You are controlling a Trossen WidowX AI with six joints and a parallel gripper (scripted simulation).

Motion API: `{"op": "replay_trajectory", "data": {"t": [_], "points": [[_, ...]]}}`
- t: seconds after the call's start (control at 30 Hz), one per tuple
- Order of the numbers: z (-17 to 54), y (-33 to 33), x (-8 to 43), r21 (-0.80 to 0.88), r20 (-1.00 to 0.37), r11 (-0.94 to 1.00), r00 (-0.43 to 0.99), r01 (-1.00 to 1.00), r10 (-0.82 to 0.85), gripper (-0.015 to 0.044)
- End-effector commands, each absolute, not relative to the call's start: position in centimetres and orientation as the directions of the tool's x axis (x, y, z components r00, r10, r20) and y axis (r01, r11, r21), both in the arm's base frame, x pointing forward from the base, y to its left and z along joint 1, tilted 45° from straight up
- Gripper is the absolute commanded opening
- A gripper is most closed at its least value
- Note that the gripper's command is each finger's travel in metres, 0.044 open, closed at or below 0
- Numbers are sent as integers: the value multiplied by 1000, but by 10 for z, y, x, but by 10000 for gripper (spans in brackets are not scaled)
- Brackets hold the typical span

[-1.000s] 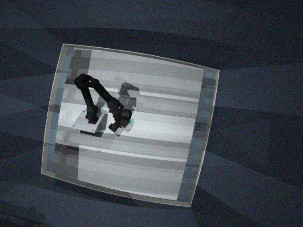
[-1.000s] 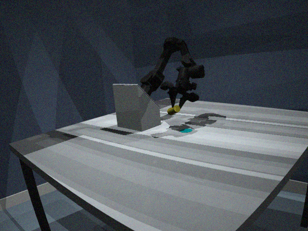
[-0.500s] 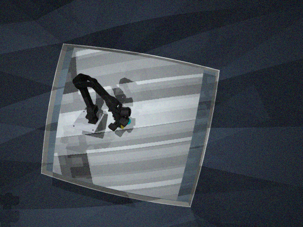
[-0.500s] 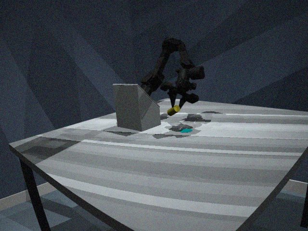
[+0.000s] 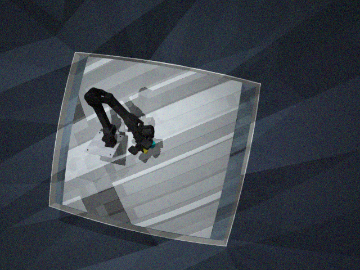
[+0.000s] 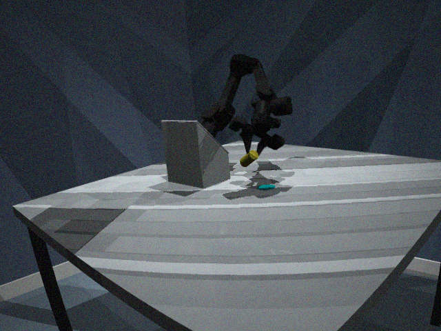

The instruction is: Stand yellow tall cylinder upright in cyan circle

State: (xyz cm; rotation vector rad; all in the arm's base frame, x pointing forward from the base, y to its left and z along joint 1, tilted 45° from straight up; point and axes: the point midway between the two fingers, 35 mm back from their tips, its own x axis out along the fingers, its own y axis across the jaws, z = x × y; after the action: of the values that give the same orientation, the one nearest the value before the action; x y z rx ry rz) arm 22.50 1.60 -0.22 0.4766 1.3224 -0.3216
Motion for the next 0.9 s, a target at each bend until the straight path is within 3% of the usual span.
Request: {"op": "replay_trajectory", "data": {"t": [0.0,0.87], "points": [[-2,16,224,144,-969,857,246,494,21,105],[1,16,226,149,-928,828,367,541,-72,105]]}}
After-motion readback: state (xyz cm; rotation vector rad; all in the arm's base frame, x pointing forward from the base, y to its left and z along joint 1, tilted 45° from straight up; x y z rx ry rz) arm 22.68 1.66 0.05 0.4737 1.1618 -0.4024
